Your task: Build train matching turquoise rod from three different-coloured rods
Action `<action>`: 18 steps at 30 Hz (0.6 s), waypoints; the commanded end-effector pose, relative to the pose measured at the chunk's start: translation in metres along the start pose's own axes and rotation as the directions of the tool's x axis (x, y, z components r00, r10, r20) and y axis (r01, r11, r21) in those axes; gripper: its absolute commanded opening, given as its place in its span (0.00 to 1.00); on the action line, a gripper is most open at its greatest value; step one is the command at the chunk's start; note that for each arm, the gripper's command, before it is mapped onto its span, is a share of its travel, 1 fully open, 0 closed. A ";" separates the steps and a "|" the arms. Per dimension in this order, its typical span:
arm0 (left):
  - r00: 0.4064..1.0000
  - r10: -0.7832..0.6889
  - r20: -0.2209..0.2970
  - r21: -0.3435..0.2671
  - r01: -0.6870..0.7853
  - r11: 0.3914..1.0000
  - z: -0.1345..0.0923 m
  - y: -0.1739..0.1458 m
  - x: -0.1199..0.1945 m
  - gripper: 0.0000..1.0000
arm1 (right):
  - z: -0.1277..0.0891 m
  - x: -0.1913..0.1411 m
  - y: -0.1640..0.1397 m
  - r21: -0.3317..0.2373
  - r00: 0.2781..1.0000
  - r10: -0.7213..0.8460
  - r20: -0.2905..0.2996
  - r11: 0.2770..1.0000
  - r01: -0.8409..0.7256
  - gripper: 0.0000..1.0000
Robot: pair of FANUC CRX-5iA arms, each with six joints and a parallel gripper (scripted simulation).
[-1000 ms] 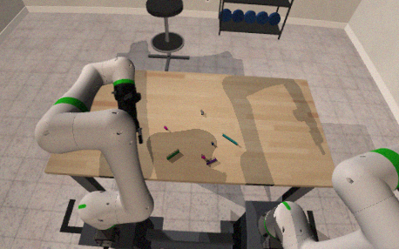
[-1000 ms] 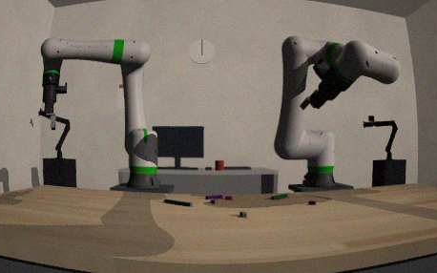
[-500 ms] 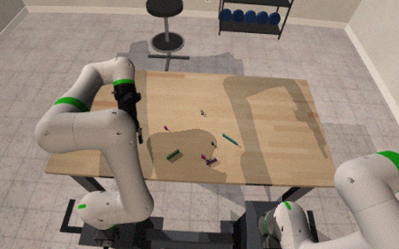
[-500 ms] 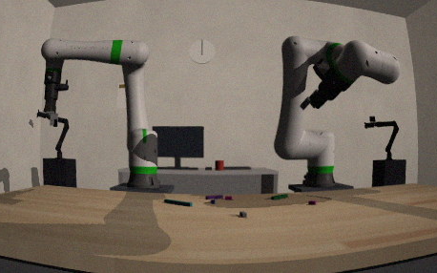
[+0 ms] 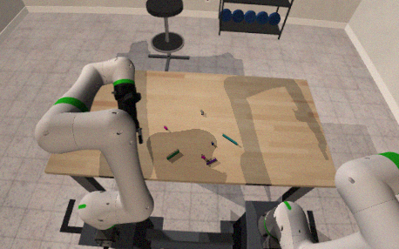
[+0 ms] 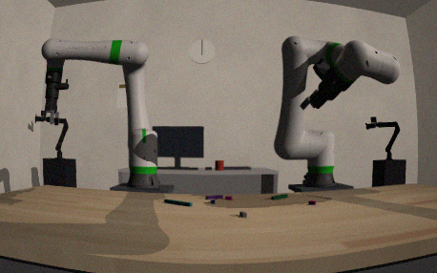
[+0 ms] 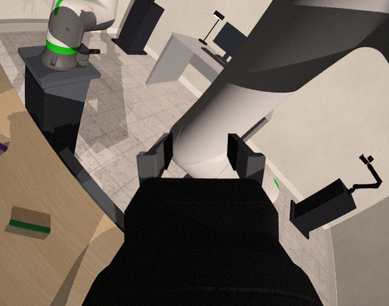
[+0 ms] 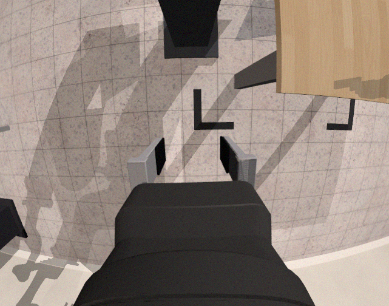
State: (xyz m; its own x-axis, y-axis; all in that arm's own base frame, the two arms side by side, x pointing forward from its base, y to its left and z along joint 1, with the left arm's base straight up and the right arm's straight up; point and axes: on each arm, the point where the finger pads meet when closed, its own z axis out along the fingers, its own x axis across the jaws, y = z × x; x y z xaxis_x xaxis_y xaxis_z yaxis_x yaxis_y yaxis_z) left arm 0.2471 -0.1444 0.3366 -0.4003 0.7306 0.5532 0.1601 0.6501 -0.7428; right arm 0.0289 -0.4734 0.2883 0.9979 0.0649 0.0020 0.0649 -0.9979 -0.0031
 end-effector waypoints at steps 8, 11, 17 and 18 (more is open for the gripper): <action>1.000 0.001 0.001 -0.001 -0.001 1.000 0.000 0.000 0.000 1.00 | -0.001 -0.001 0.001 -0.003 1.000 0.007 0.002 1.000 -0.007 1.00; 1.000 0.016 0.002 -0.021 -0.016 1.000 0.002 0.002 -0.005 1.00 | -0.001 -0.001 0.001 -0.003 1.000 0.007 0.002 1.000 -0.007 1.00; 0.990 0.137 -0.009 -0.173 -0.137 0.975 0.015 0.019 -0.048 1.00 | -0.001 -0.001 0.001 -0.003 1.000 0.007 0.002 1.000 -0.007 1.00; 0.980 0.195 -0.023 -0.241 -0.195 0.951 0.020 0.026 -0.067 1.00 | -0.001 -0.001 0.001 -0.003 1.000 0.007 0.002 1.000 -0.007 1.00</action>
State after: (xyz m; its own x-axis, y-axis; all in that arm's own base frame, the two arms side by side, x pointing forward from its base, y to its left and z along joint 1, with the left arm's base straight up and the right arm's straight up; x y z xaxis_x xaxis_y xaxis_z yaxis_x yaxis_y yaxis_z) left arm 0.2546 -0.1649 0.2981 -0.3702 0.8055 0.4627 0.3409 0.5811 -0.7390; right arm 0.0278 -0.4739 0.2887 0.9983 0.0582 0.0003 0.0582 -0.9983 -0.0021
